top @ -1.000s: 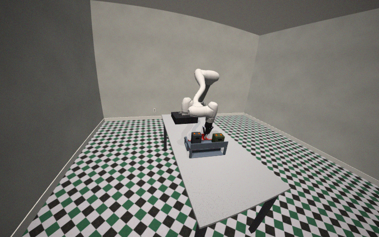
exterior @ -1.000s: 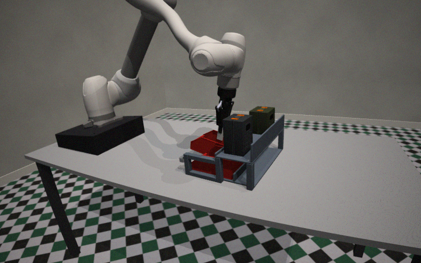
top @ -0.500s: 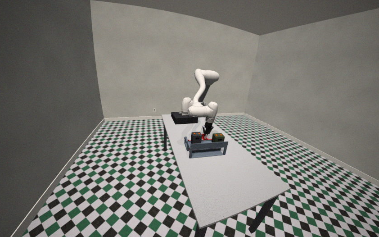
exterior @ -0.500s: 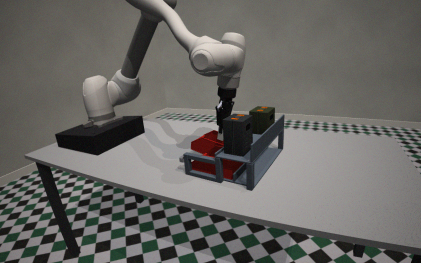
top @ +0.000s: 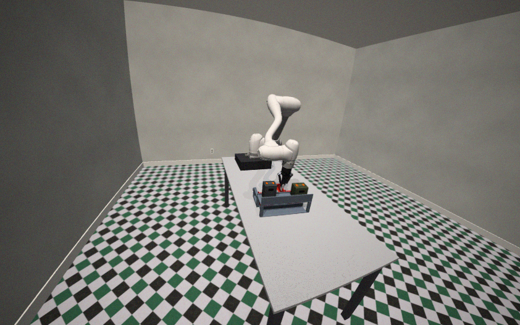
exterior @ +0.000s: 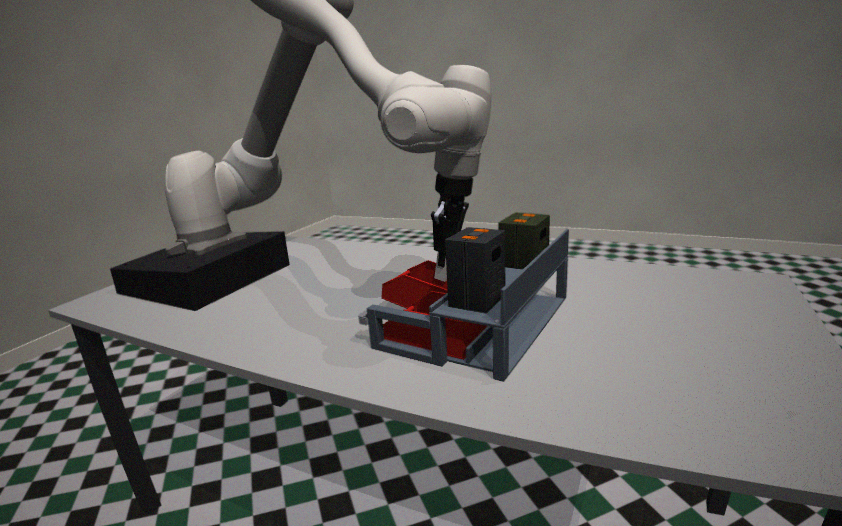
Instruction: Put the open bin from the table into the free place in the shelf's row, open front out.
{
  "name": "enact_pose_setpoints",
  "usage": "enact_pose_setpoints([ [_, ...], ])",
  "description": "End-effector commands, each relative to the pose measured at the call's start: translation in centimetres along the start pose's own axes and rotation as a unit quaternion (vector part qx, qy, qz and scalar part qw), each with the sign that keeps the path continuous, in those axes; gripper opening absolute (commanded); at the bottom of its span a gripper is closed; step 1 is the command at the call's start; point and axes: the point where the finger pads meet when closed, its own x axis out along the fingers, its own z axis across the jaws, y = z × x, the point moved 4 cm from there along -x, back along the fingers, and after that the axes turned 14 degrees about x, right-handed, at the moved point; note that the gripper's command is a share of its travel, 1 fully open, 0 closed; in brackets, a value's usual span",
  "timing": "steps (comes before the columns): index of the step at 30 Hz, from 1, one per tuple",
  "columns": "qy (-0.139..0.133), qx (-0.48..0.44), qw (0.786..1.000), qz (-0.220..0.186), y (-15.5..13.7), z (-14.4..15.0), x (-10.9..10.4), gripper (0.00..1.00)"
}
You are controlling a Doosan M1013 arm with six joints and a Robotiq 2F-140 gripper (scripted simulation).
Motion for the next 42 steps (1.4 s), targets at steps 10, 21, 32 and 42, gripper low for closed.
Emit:
enact_pose_setpoints([
  [10,0.000,0.000,1.000,0.000,0.00,0.00,-0.02,0.00],
  [21,0.000,0.000,1.000,0.000,0.00,0.00,-0.02,0.00],
  [32,0.000,0.000,1.000,0.001,0.11,-0.03,-0.03,0.00],
  [42,0.001,0.000,1.000,0.005,0.50,-0.13,-0.06,0.00],
])
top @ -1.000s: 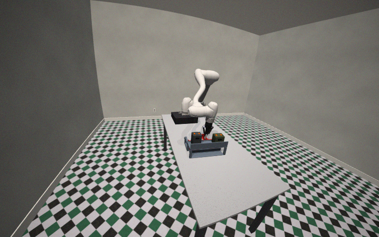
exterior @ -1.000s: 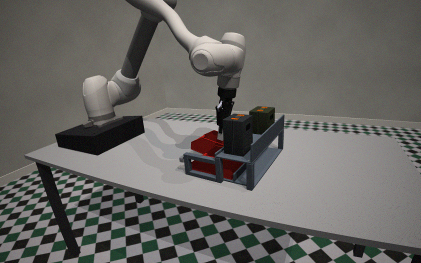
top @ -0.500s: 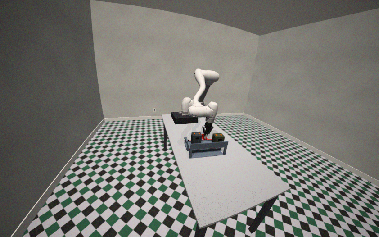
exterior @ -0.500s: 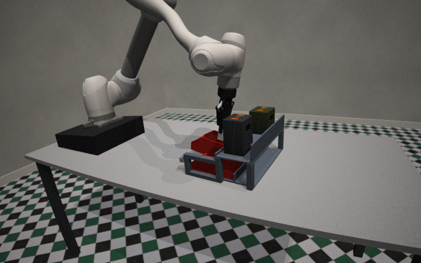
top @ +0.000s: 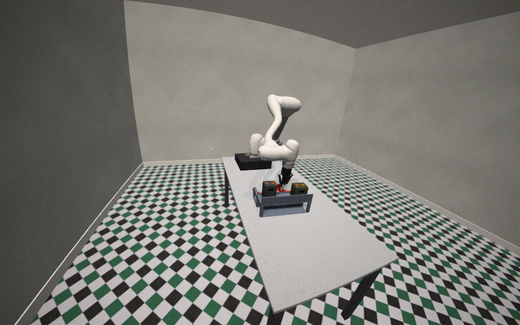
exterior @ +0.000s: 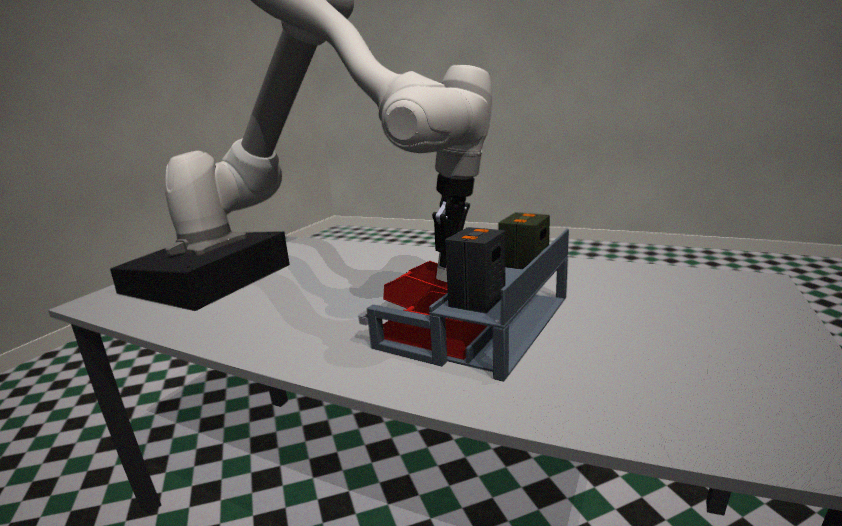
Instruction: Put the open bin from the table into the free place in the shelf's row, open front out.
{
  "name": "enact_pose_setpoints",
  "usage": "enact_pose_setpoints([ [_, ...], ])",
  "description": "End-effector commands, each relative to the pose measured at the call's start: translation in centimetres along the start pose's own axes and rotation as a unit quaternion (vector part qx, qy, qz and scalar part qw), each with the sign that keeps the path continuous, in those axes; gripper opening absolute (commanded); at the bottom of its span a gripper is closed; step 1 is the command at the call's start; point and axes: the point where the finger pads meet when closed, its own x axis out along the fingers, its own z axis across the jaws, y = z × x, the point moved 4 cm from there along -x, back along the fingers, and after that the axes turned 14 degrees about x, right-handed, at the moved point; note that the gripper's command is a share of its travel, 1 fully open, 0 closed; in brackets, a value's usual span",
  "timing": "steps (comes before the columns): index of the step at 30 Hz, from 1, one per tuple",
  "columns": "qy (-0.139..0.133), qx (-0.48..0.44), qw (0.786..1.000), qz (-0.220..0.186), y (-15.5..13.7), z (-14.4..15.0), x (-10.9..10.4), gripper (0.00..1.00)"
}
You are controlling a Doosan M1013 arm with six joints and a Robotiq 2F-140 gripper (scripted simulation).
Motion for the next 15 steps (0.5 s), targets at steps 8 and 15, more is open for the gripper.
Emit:
enact_pose_setpoints([
  [8,0.001,0.000,1.000,0.005,0.43,-0.11,-0.05,0.00],
  [15,0.002,0.000,1.000,0.008,0.80,-0.20,-0.07,0.00],
])
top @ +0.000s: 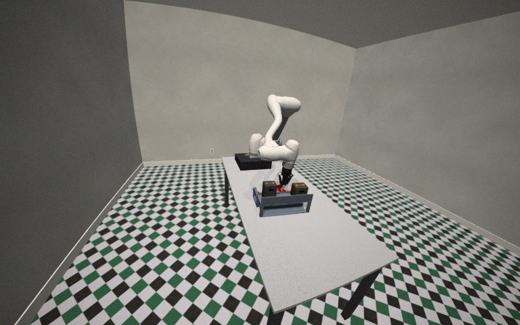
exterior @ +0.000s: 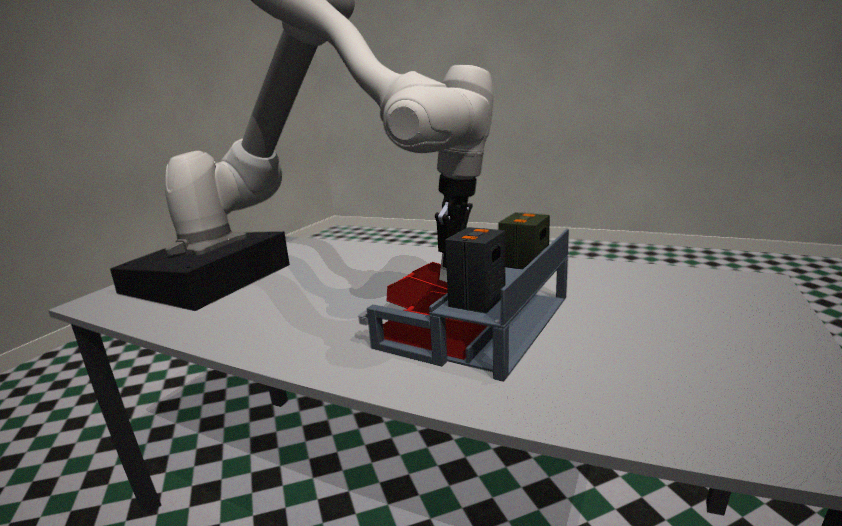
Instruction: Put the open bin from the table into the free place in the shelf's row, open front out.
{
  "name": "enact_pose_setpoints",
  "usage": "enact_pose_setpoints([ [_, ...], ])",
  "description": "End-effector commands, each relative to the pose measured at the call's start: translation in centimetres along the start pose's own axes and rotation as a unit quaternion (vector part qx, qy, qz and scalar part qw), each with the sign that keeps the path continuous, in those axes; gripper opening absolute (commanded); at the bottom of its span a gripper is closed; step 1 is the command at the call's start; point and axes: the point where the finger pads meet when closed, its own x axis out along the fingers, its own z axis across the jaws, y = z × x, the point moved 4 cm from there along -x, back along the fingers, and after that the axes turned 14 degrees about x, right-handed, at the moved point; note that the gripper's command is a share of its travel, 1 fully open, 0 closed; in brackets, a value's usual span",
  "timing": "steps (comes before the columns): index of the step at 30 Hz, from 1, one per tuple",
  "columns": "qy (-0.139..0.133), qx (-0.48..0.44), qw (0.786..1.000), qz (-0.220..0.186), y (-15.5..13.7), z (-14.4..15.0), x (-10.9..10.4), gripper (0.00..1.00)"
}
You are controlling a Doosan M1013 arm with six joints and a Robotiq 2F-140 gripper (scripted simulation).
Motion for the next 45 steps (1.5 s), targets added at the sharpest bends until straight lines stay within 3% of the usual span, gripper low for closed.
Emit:
enact_pose_setpoints([
  [1,0.001,0.000,1.000,0.002,0.17,-0.04,-0.03,0.00],
  [45,0.002,0.000,1.000,0.006,0.57,-0.14,-0.05,0.00],
])
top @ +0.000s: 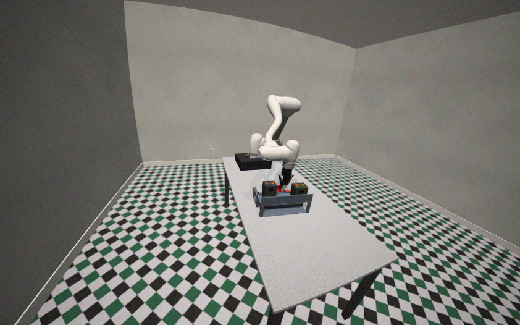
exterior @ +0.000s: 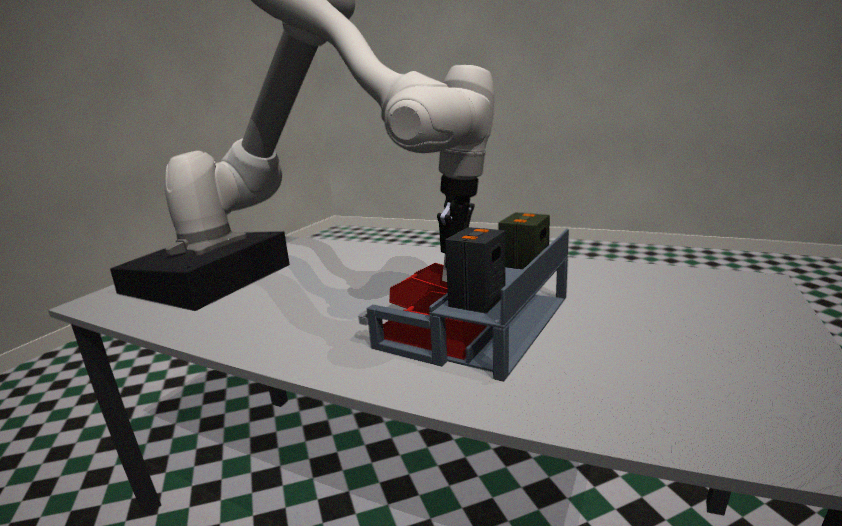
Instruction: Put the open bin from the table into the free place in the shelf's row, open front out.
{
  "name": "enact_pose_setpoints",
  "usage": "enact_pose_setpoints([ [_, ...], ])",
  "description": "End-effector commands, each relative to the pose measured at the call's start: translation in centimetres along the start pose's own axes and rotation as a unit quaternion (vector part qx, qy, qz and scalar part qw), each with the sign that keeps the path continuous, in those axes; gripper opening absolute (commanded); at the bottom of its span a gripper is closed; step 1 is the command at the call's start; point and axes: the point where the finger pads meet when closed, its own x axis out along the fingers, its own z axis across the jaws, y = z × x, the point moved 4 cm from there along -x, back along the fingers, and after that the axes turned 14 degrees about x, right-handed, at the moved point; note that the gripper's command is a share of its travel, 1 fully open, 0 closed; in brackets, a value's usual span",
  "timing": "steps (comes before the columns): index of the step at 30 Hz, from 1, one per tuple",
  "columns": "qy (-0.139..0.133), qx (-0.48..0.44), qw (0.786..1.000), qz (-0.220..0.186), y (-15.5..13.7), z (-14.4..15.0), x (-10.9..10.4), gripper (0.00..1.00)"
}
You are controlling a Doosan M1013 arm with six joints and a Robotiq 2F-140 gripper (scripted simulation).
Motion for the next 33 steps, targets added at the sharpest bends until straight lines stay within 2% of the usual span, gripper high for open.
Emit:
enact_pose_setpoints([
  [1,0.000,0.000,1.000,0.000,0.00,0.00,-0.02,0.00],
  [33,0.002,0.000,1.000,0.010,-0.15,0.04,0.13,0.00],
])
